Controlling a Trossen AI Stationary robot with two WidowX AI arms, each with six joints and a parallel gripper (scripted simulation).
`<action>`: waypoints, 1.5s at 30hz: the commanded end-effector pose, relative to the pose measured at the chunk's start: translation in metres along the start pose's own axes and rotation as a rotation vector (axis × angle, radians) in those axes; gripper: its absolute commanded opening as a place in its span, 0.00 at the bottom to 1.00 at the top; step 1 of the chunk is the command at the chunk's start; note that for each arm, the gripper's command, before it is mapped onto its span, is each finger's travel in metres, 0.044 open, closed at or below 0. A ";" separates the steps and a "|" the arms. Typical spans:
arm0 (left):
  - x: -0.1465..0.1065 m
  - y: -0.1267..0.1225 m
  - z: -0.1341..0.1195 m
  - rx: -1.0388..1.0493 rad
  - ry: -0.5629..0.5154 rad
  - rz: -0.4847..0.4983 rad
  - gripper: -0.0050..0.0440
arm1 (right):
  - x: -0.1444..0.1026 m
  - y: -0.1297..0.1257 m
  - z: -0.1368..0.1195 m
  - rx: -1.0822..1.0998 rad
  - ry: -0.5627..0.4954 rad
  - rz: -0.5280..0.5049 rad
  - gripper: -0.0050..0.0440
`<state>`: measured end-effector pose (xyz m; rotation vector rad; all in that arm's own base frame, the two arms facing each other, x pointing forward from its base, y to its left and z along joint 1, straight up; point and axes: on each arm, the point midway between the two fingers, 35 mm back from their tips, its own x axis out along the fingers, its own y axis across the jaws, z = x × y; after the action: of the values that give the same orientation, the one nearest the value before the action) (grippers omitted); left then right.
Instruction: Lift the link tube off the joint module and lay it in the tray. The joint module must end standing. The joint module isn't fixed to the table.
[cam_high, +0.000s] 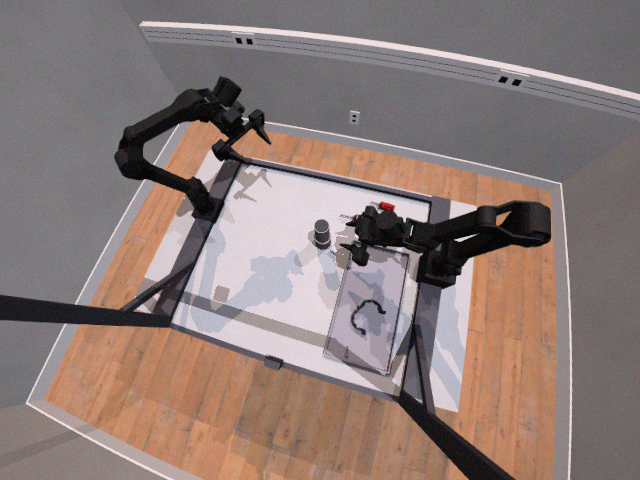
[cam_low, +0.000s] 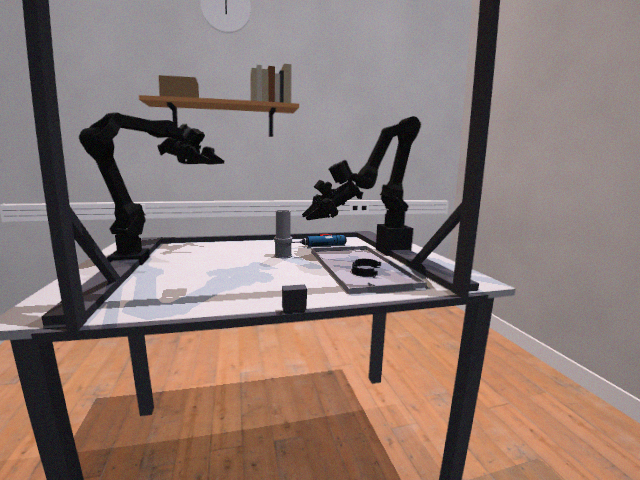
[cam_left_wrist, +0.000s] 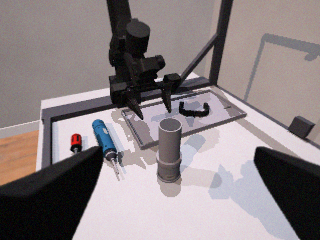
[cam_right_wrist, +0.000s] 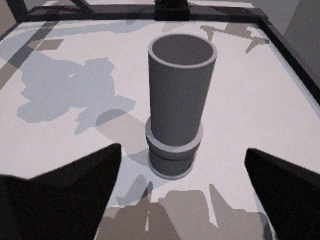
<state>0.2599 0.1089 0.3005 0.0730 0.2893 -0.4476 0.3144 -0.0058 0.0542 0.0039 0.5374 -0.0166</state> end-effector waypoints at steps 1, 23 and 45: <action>-0.002 -0.001 0.004 0.012 -0.006 0.004 1.00 | 0.002 0.001 0.005 0.003 -0.023 -0.001 0.82; -0.002 -0.001 0.004 0.012 -0.006 0.004 1.00 | 0.061 0.001 0.012 0.003 -0.036 -0.001 0.82; -0.002 -0.001 0.004 0.012 -0.006 0.004 1.00 | 0.093 0.001 0.013 0.003 -0.036 -0.001 0.82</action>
<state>0.2599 0.1089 0.3005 0.0730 0.2893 -0.4476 0.3943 -0.0070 0.0124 0.0036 0.5197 -0.0166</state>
